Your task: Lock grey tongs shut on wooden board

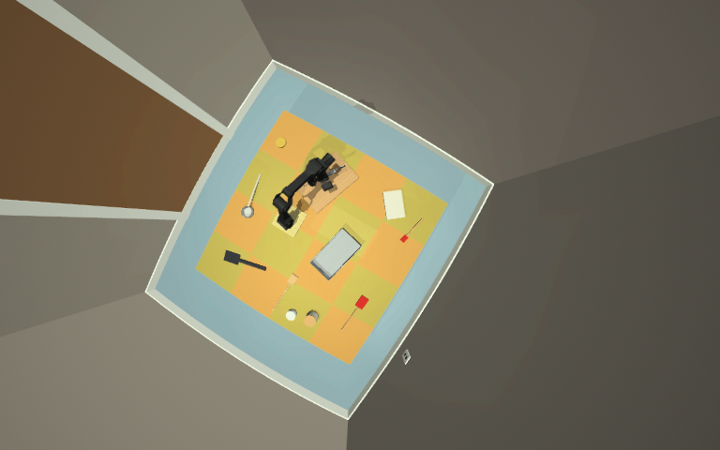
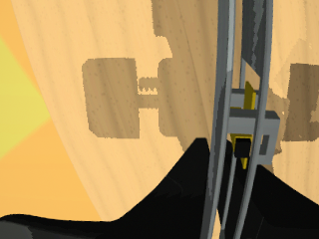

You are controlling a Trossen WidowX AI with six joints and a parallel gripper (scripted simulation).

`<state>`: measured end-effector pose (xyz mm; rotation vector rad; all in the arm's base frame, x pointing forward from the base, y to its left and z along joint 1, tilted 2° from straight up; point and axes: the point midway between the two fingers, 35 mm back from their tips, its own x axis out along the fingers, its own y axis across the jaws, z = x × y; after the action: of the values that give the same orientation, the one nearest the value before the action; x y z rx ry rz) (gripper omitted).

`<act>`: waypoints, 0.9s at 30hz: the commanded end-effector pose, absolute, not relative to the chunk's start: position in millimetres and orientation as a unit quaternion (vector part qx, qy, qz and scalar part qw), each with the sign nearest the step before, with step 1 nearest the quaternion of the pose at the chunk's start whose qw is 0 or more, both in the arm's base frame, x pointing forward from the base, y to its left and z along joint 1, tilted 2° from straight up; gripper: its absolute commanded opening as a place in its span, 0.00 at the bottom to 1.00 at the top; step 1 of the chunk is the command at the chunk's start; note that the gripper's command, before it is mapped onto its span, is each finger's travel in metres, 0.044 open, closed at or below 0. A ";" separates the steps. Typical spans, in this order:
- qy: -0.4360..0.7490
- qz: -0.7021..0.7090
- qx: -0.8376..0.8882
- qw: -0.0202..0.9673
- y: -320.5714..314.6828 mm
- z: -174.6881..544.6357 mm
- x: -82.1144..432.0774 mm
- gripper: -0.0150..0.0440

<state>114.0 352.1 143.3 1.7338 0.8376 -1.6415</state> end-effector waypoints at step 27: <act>0.317 -0.619 0.654 0.299 350.7 95.4 114.2 0.00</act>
<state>114.4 350.6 98.9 1.7351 0.8358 -1.6431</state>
